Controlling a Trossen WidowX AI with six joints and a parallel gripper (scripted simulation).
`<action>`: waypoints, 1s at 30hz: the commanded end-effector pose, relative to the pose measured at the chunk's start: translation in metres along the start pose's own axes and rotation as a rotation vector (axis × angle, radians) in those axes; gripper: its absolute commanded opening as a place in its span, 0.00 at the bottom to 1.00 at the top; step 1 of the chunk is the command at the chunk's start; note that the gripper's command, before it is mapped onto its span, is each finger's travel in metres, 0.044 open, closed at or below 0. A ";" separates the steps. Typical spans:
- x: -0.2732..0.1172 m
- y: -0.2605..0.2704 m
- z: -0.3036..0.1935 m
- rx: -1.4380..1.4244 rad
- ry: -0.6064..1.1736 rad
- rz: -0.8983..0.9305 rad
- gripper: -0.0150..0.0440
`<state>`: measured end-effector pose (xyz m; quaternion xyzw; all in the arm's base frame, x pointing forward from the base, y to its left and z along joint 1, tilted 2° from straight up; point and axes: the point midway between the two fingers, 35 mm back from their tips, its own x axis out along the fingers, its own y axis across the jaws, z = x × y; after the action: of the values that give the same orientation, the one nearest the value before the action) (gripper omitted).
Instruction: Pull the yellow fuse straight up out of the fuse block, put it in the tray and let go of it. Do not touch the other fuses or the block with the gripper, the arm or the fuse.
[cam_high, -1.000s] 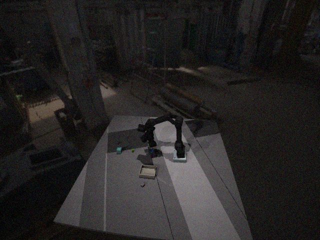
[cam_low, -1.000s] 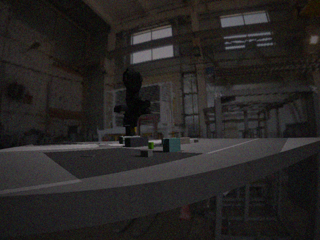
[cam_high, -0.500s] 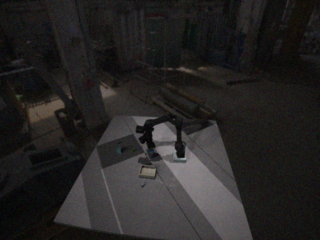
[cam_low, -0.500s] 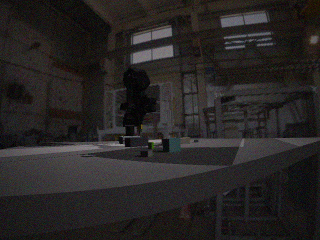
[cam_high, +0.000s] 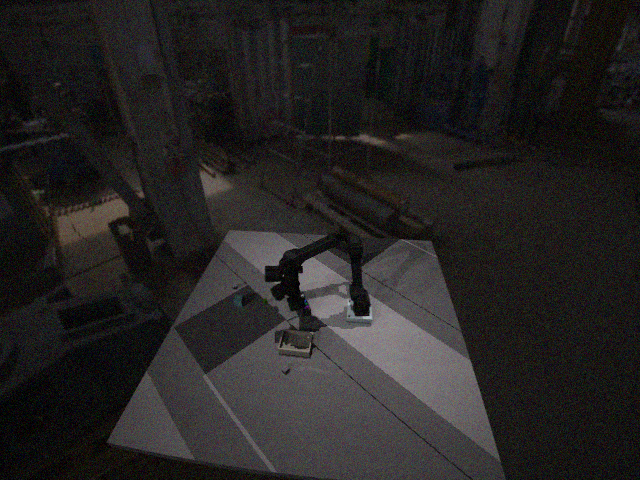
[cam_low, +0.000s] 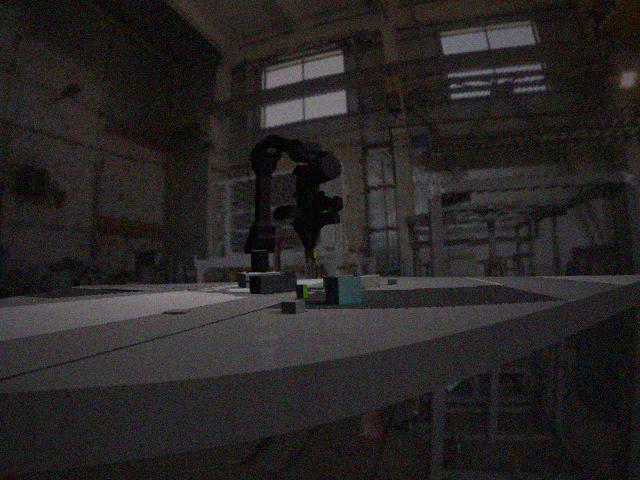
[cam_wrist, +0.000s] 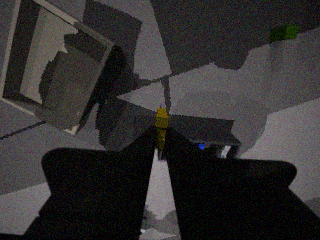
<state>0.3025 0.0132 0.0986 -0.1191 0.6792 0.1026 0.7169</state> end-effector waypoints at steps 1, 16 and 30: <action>0.001 0.019 0.008 0.005 0.006 0.001 0.25; 0.001 0.099 0.026 0.005 0.004 0.008 0.25; 0.008 0.130 0.028 0.005 0.003 0.010 0.25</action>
<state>0.2899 0.1448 0.0943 -0.1140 0.6785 0.1081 0.7176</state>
